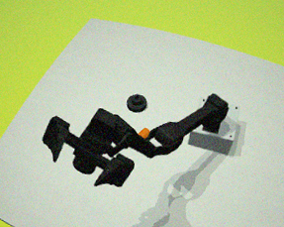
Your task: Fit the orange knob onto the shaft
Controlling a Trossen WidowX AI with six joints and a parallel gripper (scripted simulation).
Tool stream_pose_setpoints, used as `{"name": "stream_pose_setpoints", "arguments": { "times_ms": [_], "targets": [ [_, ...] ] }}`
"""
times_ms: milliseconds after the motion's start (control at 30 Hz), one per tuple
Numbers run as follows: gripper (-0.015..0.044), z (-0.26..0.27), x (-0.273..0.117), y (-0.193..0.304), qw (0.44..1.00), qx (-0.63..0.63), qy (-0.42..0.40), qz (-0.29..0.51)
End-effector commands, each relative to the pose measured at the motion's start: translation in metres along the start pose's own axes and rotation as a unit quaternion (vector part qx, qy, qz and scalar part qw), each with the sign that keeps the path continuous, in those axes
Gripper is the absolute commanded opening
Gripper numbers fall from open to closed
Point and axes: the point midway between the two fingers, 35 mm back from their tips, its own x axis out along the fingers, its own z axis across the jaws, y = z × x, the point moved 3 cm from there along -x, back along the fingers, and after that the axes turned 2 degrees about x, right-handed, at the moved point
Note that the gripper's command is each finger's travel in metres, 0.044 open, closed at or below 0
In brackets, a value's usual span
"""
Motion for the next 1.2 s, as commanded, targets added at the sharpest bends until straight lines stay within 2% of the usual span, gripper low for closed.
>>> {"name": "stream_pose_setpoints", "arguments": {
  "times_ms": [0,67,300,567,833,1167],
  "targets": [
    [0.0426,0.000,0.001,-0.008,1.000,-0.007,0.005,-0.008],
    [0.0440,0.009,0.010,-0.070,0.995,-0.064,0.027,-0.070],
    [0.0440,0.049,0.018,-0.154,0.972,-0.161,0.030,-0.170],
    [0.0440,0.088,-0.011,-0.290,0.901,-0.275,0.105,-0.319],
    [0.0440,0.113,-0.081,-0.404,0.798,-0.351,0.230,-0.433],
    [0.0440,0.101,-0.217,-0.502,0.643,-0.367,0.457,-0.494]
  ]
}}
